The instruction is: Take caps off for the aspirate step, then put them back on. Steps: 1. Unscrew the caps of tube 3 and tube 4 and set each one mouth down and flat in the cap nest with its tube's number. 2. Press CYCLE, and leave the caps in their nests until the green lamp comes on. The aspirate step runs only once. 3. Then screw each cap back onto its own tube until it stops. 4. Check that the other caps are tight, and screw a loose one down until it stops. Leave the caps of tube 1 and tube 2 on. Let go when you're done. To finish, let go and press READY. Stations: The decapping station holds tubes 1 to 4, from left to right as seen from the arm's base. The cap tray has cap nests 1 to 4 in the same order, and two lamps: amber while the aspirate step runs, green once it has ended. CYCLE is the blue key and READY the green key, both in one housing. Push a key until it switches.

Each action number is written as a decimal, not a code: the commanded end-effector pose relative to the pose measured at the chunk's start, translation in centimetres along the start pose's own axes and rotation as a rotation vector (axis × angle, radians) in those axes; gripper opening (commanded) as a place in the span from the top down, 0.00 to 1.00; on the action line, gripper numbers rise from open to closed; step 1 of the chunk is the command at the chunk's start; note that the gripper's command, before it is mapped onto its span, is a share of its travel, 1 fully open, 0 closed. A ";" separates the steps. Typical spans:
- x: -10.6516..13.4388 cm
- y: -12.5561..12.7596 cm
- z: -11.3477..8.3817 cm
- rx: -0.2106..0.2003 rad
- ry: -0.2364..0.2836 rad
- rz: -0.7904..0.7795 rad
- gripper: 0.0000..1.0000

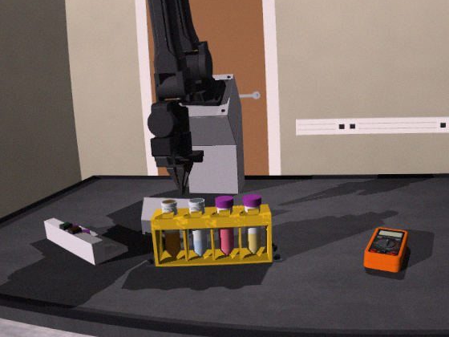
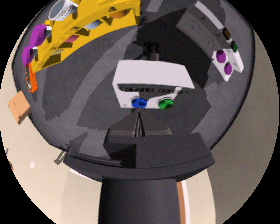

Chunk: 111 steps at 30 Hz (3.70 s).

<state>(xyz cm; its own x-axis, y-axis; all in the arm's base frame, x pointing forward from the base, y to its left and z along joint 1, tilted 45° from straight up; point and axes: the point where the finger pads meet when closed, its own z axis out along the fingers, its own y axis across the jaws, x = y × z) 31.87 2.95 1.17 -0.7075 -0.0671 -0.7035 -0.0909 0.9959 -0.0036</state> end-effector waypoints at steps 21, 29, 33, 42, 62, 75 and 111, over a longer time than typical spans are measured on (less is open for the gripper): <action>-0.5 -0.4 0.8 0.007 -0.017 -0.005 1.00; -0.5 -0.4 1.4 0.007 -0.017 -0.005 1.00; -0.5 -0.4 1.5 0.007 -0.017 -0.005 1.00; -0.5 -0.4 1.6 0.007 -0.017 -0.005 1.00; -0.5 -0.4 1.6 0.007 -0.017 -0.005 1.00; -0.5 -0.4 1.6 0.007 -0.017 -0.005 1.00; -0.5 -0.4 1.7 0.007 -0.017 -0.005 1.00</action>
<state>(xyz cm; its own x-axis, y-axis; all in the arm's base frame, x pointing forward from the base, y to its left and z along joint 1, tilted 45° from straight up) 32.46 3.00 -0.16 -0.7136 -0.0682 -0.6972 -0.0913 0.9958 -0.0039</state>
